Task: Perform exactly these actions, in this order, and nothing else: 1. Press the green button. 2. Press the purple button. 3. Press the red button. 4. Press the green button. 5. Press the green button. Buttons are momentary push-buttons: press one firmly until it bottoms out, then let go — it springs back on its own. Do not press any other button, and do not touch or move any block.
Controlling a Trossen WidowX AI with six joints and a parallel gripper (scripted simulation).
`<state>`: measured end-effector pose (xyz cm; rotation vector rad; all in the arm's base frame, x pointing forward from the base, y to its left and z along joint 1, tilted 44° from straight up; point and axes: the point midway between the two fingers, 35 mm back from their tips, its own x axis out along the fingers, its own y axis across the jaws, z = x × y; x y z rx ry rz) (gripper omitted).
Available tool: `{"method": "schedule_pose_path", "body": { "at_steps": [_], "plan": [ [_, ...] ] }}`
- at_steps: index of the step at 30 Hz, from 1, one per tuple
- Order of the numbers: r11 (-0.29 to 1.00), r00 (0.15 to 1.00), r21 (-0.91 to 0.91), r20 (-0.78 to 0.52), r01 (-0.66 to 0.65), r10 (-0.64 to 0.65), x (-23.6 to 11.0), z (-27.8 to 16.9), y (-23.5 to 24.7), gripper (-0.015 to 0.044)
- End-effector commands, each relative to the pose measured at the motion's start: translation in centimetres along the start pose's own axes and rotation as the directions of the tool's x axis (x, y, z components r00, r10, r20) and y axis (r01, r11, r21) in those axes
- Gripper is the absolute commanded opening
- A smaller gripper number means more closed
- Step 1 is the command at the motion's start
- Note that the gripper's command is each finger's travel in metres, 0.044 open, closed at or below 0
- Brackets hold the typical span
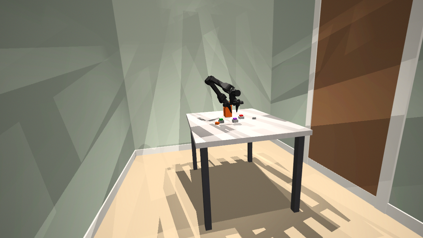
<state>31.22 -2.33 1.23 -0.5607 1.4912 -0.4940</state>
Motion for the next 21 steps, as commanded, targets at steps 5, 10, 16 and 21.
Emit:
{"method": "schedule_pose_path", "body": {
  "at_steps": [5,10,16,21],
  "plan": [
    [1.0,1.0,-0.009,-0.025,-0.011,0.01,-1.6,-1.0,13.0,0.04],
    [1.0,0.999,-0.002,-0.035,0.027,-0.027,-1.9,-3.9,20.0,0.04],
    [0.998,0.997,0.011,-0.035,0.068,-0.068,-1.6,-6.5,23.8,0.04],
    [0.998,0.997,0.011,-0.035,0.068,-0.068,-1.6,-6.5,23.8,0.04]
  ]
}}
